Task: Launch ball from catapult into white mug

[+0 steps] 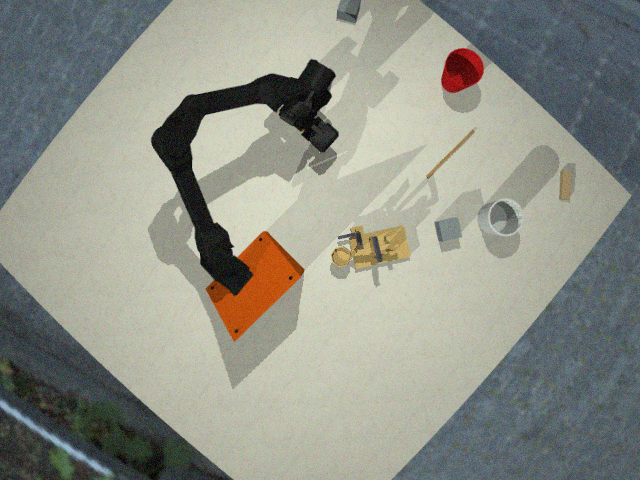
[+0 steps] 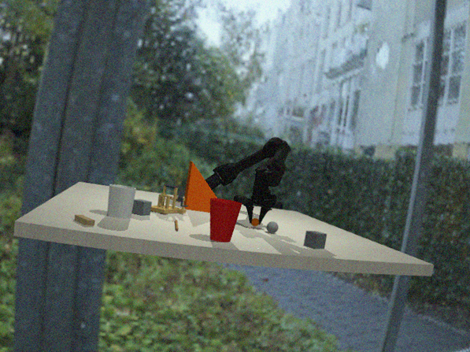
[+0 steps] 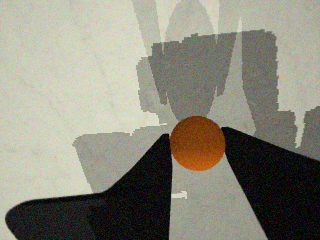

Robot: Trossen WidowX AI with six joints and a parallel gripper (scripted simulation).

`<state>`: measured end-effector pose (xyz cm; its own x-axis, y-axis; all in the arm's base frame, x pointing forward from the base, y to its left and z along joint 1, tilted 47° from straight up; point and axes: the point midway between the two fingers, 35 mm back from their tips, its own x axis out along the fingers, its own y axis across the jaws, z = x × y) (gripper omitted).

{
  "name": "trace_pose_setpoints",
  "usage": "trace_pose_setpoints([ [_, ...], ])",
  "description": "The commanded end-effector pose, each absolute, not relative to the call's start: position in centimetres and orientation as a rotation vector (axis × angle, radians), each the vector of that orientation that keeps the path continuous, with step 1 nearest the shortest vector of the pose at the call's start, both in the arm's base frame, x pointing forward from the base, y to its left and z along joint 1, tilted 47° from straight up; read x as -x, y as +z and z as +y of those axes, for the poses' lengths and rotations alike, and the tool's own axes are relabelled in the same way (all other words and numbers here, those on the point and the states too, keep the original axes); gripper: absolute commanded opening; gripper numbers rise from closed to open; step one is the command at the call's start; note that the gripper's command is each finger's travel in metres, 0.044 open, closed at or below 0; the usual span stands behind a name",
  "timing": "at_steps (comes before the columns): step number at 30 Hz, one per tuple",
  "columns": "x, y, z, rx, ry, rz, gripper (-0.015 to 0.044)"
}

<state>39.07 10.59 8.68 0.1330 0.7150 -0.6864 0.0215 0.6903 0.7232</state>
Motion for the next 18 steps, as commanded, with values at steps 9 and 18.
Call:
trace_pose_setpoints([
  [9,-38.5,12.6,6.2,-0.671,0.545,1.366,0.0],
  [18,-36.8,17.0,2.5,-0.668,0.576,1.367,0.0],
])
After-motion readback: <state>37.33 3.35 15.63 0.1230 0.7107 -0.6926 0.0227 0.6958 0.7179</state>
